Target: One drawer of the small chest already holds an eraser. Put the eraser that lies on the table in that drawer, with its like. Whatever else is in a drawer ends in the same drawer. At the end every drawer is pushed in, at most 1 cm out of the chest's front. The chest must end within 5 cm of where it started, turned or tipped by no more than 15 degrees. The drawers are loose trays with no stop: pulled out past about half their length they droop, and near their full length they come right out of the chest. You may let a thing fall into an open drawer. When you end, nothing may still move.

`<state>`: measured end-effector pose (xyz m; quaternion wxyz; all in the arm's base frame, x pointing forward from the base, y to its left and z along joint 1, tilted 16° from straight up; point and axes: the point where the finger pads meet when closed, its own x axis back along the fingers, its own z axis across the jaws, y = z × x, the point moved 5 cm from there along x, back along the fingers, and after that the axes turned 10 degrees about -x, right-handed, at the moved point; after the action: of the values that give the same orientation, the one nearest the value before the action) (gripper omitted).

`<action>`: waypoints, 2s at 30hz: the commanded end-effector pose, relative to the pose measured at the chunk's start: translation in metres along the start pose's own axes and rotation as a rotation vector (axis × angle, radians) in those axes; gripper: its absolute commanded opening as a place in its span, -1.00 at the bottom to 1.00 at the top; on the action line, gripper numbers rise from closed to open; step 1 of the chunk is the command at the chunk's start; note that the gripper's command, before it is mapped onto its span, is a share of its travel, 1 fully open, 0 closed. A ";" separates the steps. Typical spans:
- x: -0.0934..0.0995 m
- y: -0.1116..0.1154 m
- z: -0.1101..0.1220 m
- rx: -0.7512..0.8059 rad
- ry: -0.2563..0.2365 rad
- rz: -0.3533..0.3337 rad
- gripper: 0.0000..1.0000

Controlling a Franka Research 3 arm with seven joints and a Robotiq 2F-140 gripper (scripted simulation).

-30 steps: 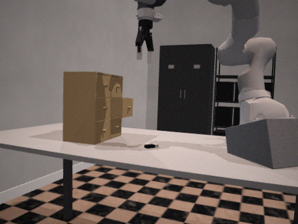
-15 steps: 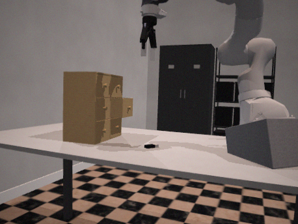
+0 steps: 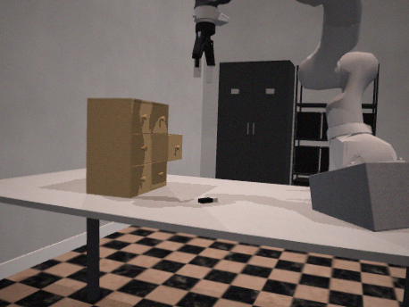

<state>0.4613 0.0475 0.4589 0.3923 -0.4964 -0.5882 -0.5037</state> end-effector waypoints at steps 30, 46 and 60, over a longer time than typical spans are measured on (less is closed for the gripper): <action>-0.217 -0.072 0.096 0.632 0.000 0.001 1.00; -0.318 -0.106 0.141 0.930 -0.001 0.000 1.00; -0.332 -0.111 0.147 0.973 -0.001 0.000 1.00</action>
<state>0.4217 0.1305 0.0892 0.5761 -0.2760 -0.7458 -0.1890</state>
